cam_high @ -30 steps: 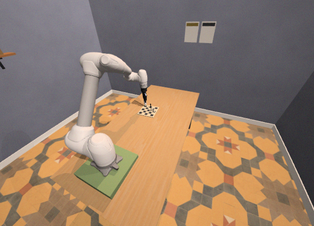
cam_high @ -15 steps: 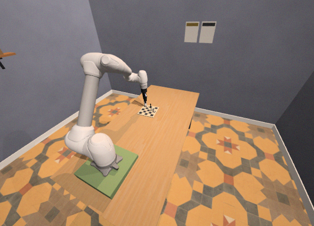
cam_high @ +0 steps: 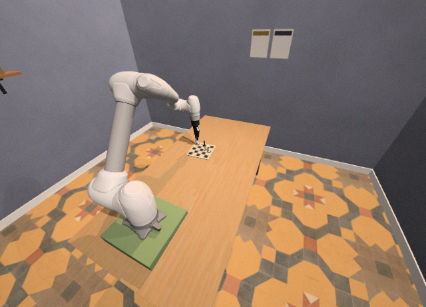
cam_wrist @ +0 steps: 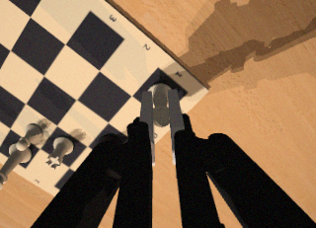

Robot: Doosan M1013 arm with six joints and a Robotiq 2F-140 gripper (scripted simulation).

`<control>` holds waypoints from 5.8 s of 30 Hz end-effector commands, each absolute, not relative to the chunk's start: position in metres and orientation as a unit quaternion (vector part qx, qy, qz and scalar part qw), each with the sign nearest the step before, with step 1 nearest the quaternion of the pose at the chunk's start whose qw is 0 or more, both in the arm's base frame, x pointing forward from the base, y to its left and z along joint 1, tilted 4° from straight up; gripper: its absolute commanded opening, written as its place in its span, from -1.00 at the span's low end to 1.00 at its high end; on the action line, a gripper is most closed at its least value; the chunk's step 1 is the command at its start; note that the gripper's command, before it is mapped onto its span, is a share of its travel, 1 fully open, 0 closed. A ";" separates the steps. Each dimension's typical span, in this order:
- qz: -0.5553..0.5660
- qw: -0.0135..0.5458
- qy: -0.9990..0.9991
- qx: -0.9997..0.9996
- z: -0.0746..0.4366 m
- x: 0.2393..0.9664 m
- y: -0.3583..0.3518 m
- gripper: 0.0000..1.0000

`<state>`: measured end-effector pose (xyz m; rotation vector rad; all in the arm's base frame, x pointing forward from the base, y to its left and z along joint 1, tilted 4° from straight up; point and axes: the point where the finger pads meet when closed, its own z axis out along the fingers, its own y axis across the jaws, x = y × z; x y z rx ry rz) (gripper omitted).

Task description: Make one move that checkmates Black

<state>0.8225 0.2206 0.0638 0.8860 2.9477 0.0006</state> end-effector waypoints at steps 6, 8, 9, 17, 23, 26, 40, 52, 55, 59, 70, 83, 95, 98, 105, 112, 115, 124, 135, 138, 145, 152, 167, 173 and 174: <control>0.000 0.032 0.957 0.288 0.064 0.823 0.221 -1.00; 0.000 0.032 0.957 0.288 0.064 0.823 0.221 -1.00; 0.000 0.032 0.957 0.288 0.064 0.823 0.221 -1.00; 0.000 0.032 0.957 0.288 0.064 0.823 0.221 -1.00; 0.000 0.032 0.957 0.288 0.063 0.823 0.221 -1.00; 0.000 0.032 0.957 0.288 0.062 0.823 0.221 -1.00; 0.000 0.032 0.957 0.288 0.060 0.823 0.221 -1.00; 0.000 0.032 0.957 0.288 0.060 0.823 0.221 -1.00; 0.000 0.032 0.957 0.288 0.060 0.823 0.221 -1.00; 0.000 0.032 0.957 0.288 0.060 0.823 0.221 -1.00; 0.000 0.032 0.957 0.288 0.060 0.823 0.221 -1.00; 0.000 0.032 0.957 0.288 0.060 0.823 0.221 -0.70; 0.000 0.032 0.957 0.288 0.060 0.823 0.221 -0.50; 0.000 0.032 0.957 0.288 0.060 0.823 0.221 -0.50; 0.000 0.032 0.957 0.288 0.068 0.822 0.221 -0.50; 0.000 0.032 0.957 0.288 0.099 0.820 0.221 -0.50; 0.000 0.032 0.957 0.288 0.104 0.820 0.221 -0.50; 0.000 0.032 0.957 0.288 0.145 0.818 0.222 -0.50; 0.000 0.032 0.957 0.288 0.150 0.817 0.222 1.00; 0.000 0.032 0.957 0.288 0.150 0.817 0.222 1.00; 0.000 0.032 0.957 0.288 0.150 0.817 0.222 1.00; 0.000 0.032 0.957 0.288 0.150 0.817 0.222 1.00; 0.000 0.032 0.957 0.288 0.169 0.816 0.223 1.00; 0.000 0.032 0.957 0.288 0.187 0.815 0.223 1.00; 0.000 0.032 0.957 0.288 0.189 0.815 0.223 1.00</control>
